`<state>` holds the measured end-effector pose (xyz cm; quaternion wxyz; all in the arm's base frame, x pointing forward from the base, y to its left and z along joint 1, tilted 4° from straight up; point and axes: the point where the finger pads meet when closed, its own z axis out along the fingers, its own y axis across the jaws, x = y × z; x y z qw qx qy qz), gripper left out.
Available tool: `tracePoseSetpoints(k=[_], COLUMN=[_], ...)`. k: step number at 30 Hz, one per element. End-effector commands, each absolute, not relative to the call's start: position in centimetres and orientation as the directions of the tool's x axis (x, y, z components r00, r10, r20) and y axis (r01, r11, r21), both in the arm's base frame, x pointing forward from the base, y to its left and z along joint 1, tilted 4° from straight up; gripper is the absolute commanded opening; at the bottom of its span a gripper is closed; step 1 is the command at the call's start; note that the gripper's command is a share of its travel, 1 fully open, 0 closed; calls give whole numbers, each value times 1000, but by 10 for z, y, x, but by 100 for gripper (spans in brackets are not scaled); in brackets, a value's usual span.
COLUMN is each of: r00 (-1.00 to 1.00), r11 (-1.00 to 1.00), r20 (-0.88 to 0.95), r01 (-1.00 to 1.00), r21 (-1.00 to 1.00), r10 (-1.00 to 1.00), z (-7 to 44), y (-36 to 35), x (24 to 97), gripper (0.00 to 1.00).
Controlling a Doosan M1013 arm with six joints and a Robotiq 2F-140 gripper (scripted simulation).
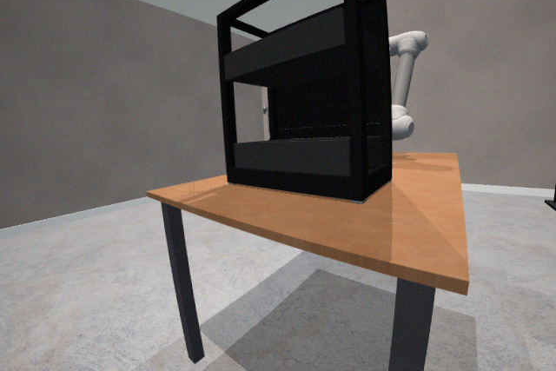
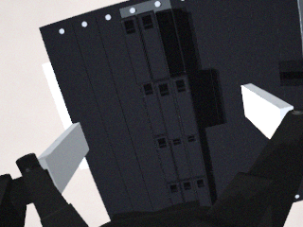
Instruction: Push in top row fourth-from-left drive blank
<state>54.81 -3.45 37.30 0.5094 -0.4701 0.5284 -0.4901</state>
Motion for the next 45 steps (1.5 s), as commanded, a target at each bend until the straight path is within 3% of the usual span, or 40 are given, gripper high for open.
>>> tracePoseSetpoints(k=[1, 45], r00=[-39, -39], r11=[78, 78], r20=[-78, -78], r01=[3, 3], r21=[-997, -997], r10=[-996, -996], z=[373, 375], y=[-35, -26], x=[548, 574], gripper=[100, 100])
